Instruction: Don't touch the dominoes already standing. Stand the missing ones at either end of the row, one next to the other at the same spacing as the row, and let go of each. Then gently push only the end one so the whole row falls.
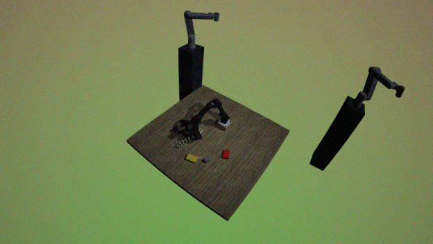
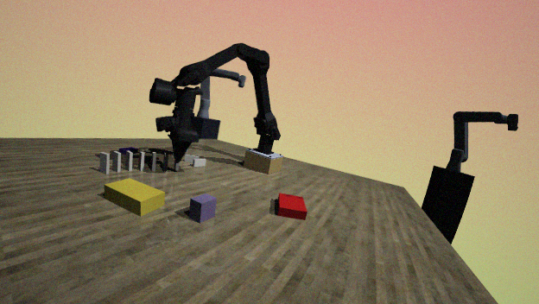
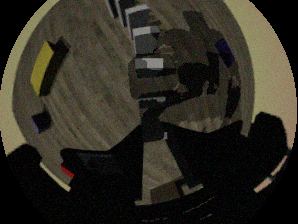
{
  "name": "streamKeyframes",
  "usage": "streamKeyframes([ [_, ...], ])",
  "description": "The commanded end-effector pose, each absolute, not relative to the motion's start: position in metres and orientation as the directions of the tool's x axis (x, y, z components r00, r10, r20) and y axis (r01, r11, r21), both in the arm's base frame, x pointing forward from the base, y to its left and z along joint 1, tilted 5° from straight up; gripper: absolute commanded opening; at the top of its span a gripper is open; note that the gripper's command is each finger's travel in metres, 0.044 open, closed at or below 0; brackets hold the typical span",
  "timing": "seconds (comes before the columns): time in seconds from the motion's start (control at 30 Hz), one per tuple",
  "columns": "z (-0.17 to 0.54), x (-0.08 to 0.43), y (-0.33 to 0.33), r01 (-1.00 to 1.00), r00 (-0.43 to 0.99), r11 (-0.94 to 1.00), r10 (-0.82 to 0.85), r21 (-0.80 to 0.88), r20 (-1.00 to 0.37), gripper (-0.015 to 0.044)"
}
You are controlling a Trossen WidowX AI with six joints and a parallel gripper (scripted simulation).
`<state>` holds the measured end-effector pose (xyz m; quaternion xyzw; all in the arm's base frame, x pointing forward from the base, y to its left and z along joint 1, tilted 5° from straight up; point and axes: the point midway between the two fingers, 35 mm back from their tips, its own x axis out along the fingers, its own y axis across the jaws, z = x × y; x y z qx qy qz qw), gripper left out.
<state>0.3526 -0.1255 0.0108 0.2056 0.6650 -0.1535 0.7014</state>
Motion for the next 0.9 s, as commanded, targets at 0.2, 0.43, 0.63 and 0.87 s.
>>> streamKeyframes([
  [0.2,0.009,0.351,-0.125,0.493,0.065,0.866,0.060,0.085,-0.996,0.0265],
  [0.43,0.009,0.351,-0.125,0.493,0.065,0.866,0.060,0.085,-0.996,0.0440],
  [0.63,0.048,0.355,-0.130,0.491,0.066,0.867,0.059,0.084,-0.996,0.0440],
  [0.87,0.139,0.344,-0.133,0.489,0.067,0.868,0.058,0.083,-0.996,0.0440],
])
